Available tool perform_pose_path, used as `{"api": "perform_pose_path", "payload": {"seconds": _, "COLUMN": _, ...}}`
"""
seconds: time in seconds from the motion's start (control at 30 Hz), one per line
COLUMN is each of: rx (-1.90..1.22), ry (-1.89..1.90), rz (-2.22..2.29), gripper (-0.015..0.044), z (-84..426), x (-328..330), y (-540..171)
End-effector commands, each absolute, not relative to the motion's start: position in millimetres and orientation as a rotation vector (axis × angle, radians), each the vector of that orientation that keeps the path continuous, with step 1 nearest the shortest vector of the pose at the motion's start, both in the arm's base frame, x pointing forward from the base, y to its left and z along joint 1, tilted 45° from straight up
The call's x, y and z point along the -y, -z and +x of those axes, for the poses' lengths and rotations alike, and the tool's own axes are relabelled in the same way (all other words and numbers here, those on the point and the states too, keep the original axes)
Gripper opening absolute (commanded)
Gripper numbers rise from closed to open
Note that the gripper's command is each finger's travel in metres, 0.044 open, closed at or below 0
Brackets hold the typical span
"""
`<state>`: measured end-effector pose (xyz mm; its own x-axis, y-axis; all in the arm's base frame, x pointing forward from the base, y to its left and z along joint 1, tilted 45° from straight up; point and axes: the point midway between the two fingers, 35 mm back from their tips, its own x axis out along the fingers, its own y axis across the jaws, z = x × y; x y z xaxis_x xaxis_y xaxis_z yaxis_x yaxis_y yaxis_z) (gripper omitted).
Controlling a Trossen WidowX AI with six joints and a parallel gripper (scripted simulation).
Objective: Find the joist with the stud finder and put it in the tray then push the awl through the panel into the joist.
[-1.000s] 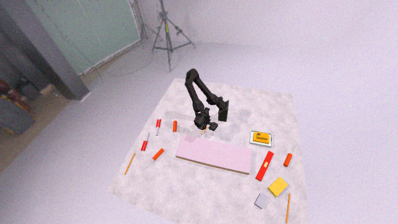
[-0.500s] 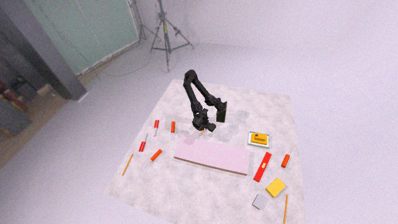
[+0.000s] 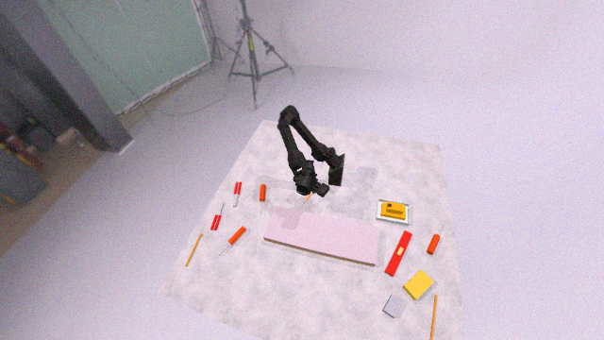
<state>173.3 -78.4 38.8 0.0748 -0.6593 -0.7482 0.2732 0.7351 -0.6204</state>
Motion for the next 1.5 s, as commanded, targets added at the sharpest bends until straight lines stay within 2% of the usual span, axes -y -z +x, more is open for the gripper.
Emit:
{"api": "perform_pose_path", "payload": {"seconds": 0.0, "rx": -1.318, "ry": 0.717, "rz": -0.348, "gripper": 0.0000, "z": 173, "x": 65, "y": -51}}
{"api": "perform_pose_path", "payload": {"seconds": 0.67, "rx": -1.305, "ry": 0.753, "rz": -0.302, "gripper": 0.0000, "z": 153, "x": 29, "y": -98}}
{"api": "perform_pose_path", "payload": {"seconds": 1.03, "rx": -1.233, "ry": 0.829, "rz": 0.407, "gripper": 0.0000, "z": 157, "x": 11, "y": -76}}
{"api": "perform_pose_path", "payload": {"seconds": 1.47, "rx": -1.040, "ry": 0.773, "rz": 1.204, "gripper": 0.0000, "z": 189, "x": -14, "y": -84}}
